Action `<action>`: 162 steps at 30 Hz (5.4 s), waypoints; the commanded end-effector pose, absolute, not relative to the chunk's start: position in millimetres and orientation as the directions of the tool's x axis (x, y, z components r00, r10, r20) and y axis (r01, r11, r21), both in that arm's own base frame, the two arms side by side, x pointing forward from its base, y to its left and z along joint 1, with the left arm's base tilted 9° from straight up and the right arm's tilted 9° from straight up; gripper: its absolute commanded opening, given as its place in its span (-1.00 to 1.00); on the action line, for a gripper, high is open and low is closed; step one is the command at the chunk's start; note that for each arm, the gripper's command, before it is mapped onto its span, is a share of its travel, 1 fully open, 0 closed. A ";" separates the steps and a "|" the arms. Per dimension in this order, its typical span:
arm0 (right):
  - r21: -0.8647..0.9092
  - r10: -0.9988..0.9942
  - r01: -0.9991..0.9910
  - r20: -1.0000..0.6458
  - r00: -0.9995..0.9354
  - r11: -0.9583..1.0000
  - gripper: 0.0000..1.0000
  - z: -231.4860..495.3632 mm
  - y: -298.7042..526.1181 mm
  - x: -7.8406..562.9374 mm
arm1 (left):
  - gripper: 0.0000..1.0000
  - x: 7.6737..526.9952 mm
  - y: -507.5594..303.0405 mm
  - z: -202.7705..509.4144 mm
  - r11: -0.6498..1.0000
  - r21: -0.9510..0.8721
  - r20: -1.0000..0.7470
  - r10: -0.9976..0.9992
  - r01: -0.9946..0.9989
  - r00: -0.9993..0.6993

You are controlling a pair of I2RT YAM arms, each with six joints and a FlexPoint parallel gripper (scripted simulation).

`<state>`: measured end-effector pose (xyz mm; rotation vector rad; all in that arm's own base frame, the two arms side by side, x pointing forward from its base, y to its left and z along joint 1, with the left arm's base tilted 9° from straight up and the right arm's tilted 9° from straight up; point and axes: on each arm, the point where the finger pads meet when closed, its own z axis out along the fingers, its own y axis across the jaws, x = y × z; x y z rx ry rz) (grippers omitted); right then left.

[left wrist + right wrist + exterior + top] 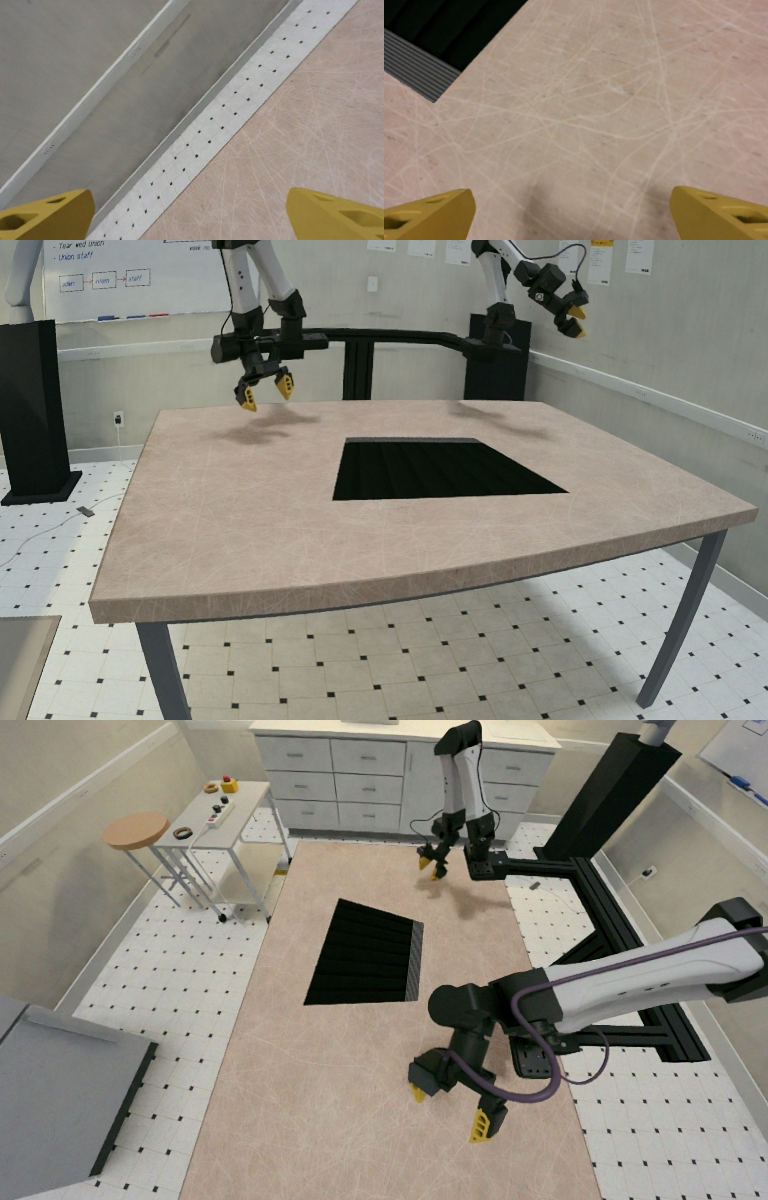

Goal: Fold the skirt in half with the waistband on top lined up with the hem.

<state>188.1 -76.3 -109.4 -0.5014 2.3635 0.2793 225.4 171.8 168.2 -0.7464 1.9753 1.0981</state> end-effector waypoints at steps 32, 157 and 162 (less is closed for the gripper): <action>-0.262 -0.380 -0.276 -0.682 -0.625 0.925 -0.03 -3.9 -140.4 322.0 | -0.03 240.0 40.4 47.2 0.955 0.220 -0.668 -0.002 -0.201 -0.744; 0.020 0.070 0.074 -0.632 -0.772 0.997 -0.03 -141.1 138.7 218.2 | -0.03 270.3 -167.9 -134.5 0.993 0.012 -0.625 0.100 0.119 -0.774; 0.013 0.070 0.080 -0.629 -0.774 0.997 -0.03 -148.4 135.9 219.9 | -0.03 271.5 -165.8 -142.4 0.994 0.019 -0.625 0.097 0.110 -0.775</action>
